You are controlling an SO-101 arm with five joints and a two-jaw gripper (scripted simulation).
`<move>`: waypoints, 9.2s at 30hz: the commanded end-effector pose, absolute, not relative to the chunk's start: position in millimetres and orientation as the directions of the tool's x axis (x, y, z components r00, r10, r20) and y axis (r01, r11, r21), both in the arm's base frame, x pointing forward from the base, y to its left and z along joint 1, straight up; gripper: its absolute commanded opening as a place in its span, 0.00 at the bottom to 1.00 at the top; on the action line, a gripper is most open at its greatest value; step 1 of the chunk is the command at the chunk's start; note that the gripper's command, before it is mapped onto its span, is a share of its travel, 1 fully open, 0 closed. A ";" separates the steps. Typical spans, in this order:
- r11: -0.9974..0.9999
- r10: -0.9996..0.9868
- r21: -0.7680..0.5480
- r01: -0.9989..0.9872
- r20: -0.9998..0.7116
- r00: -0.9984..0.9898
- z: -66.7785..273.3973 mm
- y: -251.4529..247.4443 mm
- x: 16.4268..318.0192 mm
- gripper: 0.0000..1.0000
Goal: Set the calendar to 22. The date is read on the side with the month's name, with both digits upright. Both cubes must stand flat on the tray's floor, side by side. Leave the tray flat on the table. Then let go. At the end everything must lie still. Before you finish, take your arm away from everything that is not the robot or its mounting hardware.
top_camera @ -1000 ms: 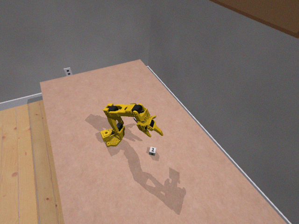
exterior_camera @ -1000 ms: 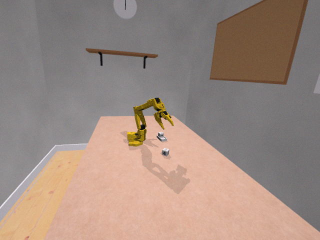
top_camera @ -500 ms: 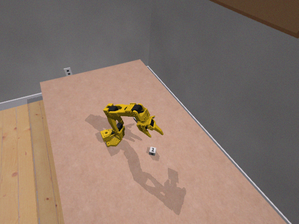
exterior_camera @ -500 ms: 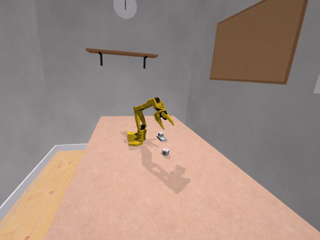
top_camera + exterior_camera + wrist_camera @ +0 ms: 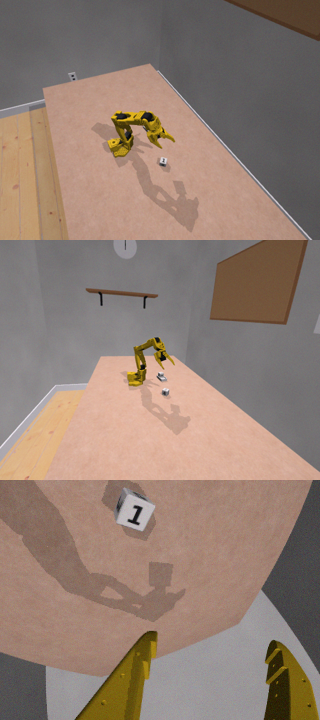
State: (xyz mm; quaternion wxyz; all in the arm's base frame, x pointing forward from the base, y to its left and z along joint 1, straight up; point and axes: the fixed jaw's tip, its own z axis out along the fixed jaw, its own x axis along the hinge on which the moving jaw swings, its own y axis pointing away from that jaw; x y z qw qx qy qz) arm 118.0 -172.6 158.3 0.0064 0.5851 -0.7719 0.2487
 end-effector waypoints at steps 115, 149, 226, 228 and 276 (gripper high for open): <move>-0.745 -0.665 0.014 -0.667 0.050 0.745 58.3 -203.5 120.8 0.35; -0.745 -0.665 0.014 -0.667 0.050 0.745 25.3 -204.1 121.2 0.35; -0.745 -0.665 0.012 -0.667 0.050 0.745 28.1 -197.0 128.3 0.00; -0.745 -0.665 0.012 -0.667 0.050 0.745 31.2 -197.5 128.2 0.00; -0.744 -0.666 0.013 -0.668 0.050 0.744 75.4 -198.7 122.9 0.00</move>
